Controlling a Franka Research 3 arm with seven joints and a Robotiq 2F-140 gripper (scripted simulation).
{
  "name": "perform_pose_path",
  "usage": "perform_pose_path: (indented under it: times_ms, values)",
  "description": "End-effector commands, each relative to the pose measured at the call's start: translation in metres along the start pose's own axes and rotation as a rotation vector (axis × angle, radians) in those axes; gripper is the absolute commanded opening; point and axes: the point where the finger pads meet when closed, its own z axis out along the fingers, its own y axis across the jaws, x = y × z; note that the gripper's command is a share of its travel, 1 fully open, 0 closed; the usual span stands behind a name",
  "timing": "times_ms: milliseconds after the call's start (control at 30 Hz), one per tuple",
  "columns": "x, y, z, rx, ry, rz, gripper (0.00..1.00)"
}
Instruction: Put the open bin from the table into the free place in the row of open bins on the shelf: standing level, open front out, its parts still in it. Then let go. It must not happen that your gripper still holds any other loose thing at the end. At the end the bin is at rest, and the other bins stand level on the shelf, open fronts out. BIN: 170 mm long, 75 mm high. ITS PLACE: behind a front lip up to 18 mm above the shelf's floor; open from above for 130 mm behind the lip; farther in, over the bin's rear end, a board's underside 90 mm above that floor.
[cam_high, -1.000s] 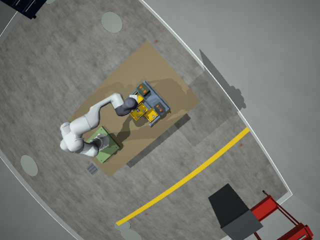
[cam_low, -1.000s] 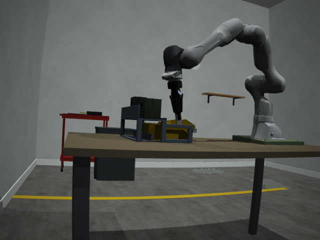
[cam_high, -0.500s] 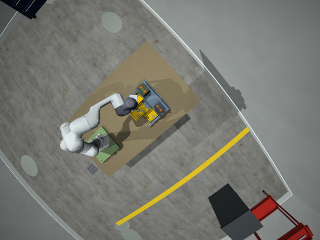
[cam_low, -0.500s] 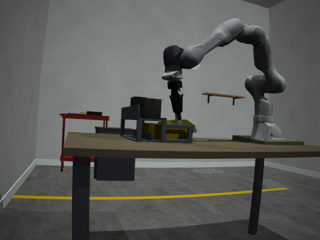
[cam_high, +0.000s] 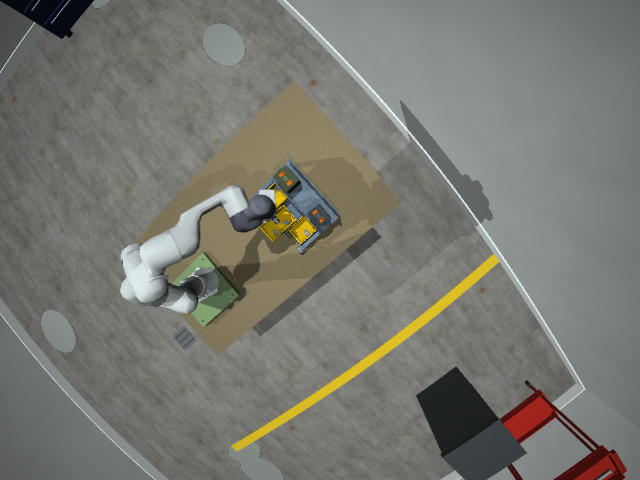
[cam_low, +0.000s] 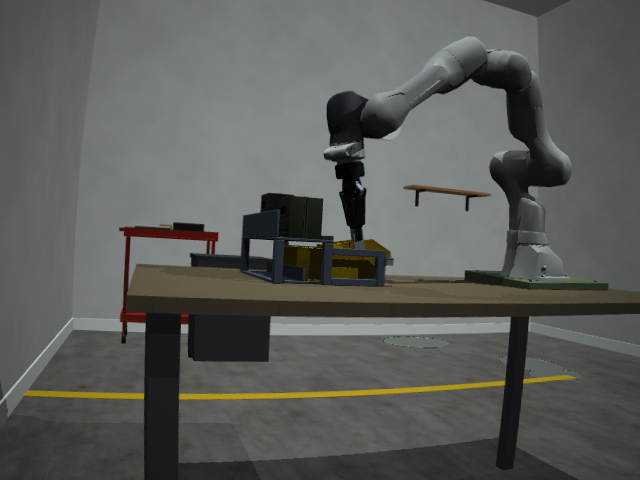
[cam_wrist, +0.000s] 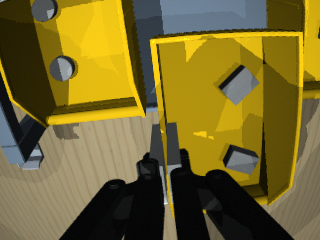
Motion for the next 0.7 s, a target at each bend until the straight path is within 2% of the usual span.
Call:
perform_pose_path:
  times_ms: [0, 667]
  values:
    - [0.0017, -0.0007, -0.0005, 0.003, 0.005, -0.002, 0.0]
    - [0.0029, -0.0008, 0.0057, 0.004, 0.005, -0.002, 0.0]
